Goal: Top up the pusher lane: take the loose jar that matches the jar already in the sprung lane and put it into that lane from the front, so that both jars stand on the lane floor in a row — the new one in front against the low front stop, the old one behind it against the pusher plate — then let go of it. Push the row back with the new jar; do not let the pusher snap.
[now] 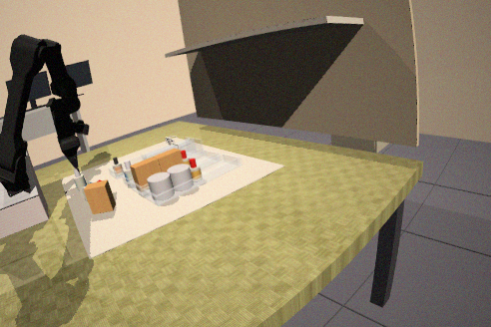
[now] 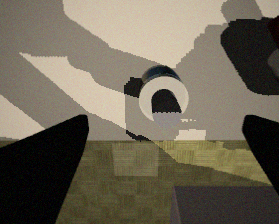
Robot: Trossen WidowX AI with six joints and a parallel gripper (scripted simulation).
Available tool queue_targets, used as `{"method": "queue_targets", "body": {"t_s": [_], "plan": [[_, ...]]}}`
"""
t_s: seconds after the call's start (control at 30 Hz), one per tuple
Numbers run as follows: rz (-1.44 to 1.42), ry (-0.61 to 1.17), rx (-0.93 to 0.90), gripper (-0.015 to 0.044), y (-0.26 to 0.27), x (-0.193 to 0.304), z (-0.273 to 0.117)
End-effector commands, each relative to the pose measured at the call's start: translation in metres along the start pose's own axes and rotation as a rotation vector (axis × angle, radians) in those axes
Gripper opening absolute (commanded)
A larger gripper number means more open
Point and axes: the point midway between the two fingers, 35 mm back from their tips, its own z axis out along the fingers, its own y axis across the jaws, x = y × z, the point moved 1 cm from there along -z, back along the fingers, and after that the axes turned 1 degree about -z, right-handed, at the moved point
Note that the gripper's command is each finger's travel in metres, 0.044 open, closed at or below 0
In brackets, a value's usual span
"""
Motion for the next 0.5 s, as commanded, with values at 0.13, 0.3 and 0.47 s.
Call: {"method": "queue_targets", "body": {"t_s": [0.13,0.3,0.47], "plan": [[-0.014,0.002,0.013,0.0440,-0.002,0.002,0.019],[-0.014,0.002,0.013,0.0440,-0.003,0.002,0.024],[-0.014,0.002,0.013,0.0440,-0.003,0.002,0.031]]}}
